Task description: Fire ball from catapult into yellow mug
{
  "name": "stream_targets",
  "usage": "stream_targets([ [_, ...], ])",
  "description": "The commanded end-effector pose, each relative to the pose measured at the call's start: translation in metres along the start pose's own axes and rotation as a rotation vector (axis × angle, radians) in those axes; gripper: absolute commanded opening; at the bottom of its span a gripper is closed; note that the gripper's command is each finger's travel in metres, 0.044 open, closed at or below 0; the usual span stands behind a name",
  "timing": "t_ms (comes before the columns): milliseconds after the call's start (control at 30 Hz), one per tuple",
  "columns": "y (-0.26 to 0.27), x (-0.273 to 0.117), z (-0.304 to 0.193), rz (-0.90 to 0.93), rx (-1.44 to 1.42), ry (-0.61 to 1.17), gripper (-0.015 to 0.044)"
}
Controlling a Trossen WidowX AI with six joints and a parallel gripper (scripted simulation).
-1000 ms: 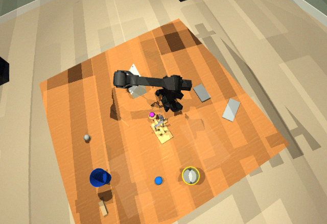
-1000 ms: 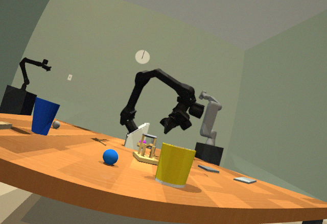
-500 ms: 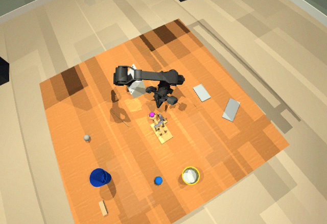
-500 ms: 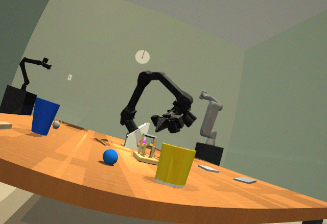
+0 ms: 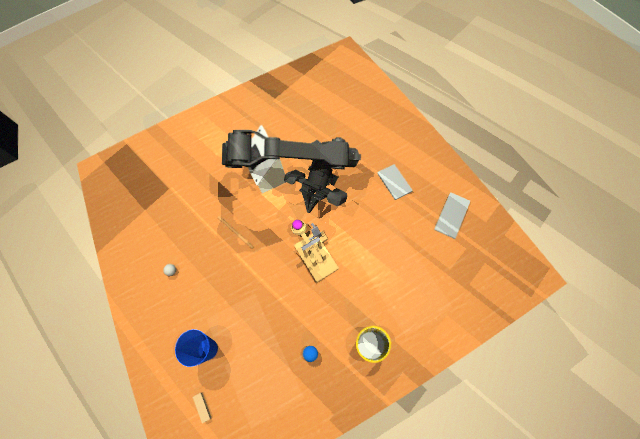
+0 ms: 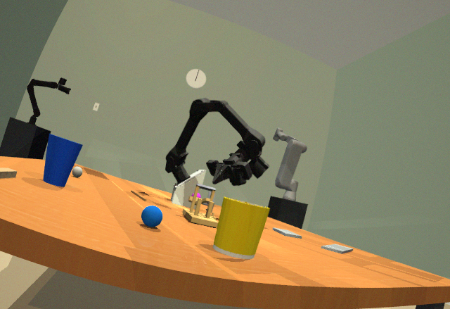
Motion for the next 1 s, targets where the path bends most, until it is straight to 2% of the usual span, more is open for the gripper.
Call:
stream_targets([
  [0, -0.001, 0.007, 0.007, 0.002, -0.015, 0.006, 0.0000],
  [967, -0.004, 0.043, 0.040, 0.014, -0.054, 0.022, 0.0000],
])
Point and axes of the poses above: the point midway between the two fingers, 35 mm back from their tips, its own x axis out along the fingers, its own y axis across the jaws, z = x × y, the point moved 5 cm from there along -x, back along the fingers, and after that the axes turned 6 degrees about -x, right-handed, at the moved point
